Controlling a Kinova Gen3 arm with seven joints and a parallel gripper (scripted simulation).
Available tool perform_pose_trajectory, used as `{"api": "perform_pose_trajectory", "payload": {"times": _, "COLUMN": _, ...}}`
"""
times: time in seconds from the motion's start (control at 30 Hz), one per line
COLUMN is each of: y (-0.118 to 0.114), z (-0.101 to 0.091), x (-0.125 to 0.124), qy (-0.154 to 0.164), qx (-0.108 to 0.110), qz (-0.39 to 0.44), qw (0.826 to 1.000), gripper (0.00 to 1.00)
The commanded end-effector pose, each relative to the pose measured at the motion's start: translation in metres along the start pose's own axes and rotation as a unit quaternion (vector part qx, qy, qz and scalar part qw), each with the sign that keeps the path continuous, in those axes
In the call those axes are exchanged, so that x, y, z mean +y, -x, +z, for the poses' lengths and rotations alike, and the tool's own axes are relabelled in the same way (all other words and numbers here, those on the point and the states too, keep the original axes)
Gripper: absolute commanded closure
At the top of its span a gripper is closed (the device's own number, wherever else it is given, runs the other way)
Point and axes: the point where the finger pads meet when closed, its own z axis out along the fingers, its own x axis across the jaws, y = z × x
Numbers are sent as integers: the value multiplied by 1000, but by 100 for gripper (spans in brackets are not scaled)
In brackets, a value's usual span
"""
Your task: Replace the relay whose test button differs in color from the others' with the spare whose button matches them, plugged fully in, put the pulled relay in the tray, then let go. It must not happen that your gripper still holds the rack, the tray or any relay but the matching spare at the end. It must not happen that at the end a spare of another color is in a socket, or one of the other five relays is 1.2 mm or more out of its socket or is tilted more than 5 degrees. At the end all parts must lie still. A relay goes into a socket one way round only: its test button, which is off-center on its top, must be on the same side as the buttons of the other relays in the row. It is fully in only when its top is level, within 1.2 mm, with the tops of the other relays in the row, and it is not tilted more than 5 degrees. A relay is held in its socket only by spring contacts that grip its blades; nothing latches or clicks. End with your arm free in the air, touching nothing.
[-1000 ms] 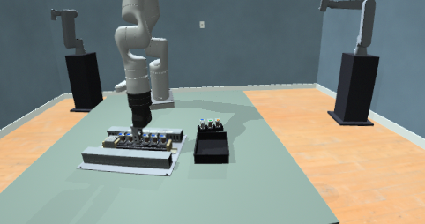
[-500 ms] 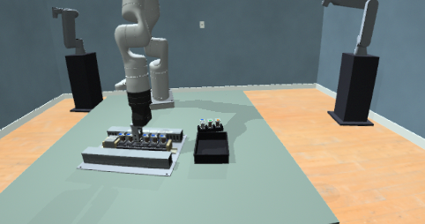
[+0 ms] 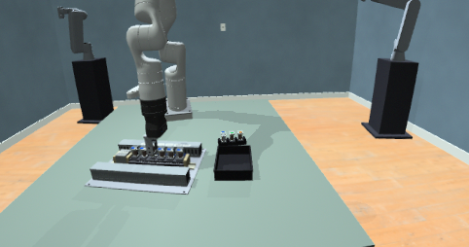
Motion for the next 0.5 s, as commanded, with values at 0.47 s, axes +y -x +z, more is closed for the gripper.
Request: {"api": "perform_pose_trajectory", "payload": {"times": 0.47, "y": 1, "z": -7, "x": 0, "qy": 0, "qx": -2, "qz": 0, "qw": 1000, "gripper": 100}}
